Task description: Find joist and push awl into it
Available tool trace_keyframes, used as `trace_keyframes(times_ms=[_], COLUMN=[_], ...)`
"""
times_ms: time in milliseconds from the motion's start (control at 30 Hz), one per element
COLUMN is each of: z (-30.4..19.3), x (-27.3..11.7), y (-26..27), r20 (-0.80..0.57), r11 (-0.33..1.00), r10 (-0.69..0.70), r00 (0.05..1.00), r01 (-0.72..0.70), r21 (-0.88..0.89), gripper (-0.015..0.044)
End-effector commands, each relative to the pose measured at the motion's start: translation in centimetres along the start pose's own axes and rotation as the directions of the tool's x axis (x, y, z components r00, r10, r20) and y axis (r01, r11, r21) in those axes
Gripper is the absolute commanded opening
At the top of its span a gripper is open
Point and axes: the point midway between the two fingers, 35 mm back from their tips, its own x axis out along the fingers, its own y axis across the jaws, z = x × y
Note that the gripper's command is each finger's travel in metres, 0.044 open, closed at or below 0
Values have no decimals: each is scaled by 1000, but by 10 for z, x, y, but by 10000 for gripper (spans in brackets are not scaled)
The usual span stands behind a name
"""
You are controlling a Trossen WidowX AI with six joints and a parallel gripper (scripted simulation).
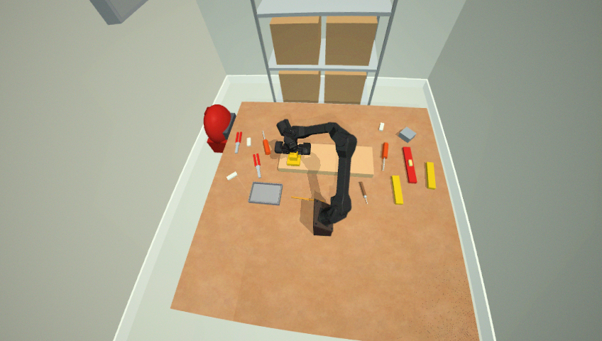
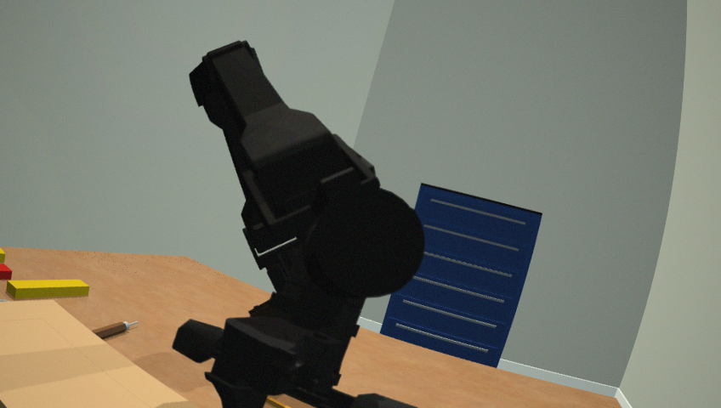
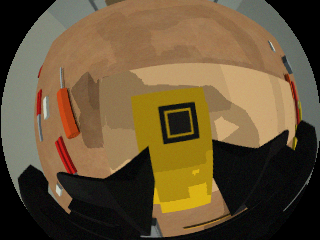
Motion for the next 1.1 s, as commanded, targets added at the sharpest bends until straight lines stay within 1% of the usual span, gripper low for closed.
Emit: trace_keyframes(times_ms=[0, 1067], z=[1, 0], x=[1, 2], y=[-15, -84], r20=[-1, -2], r11=[1000, 1000], r10=[-10, -14], r00=[1000, 1000], r01=[10, 14], r21=[4, 1], gripper=[0, 0])
